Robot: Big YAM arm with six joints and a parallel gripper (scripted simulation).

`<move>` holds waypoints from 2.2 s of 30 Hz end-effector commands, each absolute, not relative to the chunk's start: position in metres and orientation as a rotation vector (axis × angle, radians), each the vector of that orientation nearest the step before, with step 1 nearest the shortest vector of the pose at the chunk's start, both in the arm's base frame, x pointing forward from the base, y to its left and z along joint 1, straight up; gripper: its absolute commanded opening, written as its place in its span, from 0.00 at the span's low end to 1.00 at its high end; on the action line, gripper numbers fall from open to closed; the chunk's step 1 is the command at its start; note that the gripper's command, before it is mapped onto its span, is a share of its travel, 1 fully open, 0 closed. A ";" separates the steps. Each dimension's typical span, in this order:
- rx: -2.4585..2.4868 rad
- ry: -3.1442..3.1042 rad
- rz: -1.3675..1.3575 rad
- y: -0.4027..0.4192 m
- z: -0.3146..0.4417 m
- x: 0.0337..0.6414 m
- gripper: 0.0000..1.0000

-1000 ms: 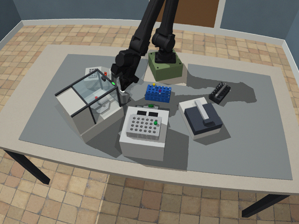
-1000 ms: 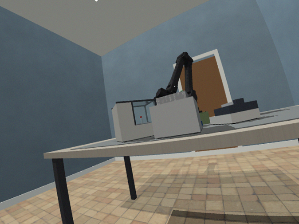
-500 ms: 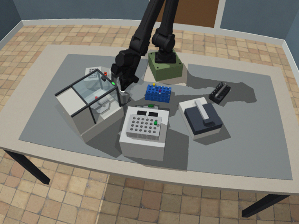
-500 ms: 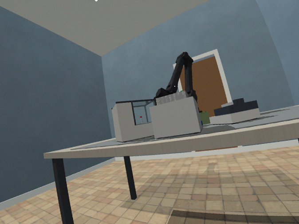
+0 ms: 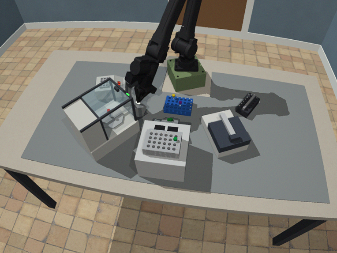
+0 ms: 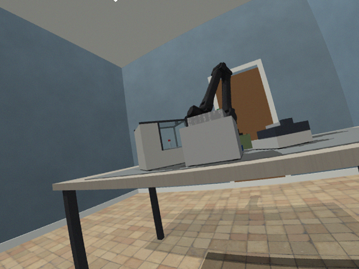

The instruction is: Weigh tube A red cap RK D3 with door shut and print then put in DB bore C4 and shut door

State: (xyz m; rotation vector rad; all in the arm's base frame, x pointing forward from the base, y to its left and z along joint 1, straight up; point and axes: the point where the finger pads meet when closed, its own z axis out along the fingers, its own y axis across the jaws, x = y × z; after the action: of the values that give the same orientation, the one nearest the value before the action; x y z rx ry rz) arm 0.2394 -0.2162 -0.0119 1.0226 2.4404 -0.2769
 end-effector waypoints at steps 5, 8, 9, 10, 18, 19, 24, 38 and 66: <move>1.014 2.413 -0.283 -0.221 0.007 0.246 0.00; 1.015 2.418 -0.280 -0.217 0.008 0.243 0.00; 1.016 2.421 -0.279 -0.216 0.009 0.241 0.00; 1.017 2.423 -0.278 -0.214 0.009 0.240 0.00; 1.018 2.429 -0.275 -0.206 0.018 0.234 0.00; 1.019 2.428 -0.275 -0.206 0.020 0.233 0.00; 1.016 2.424 -0.278 -0.206 0.027 0.233 0.00; 1.002 2.383 -0.293 -0.209 0.067 0.239 0.00; 1.001 2.379 -0.294 -0.195 0.103 0.224 0.00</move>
State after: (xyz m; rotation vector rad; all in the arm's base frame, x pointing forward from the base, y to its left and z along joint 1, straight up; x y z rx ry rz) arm 0.2079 -0.1839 0.0695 1.0186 2.4326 -0.2754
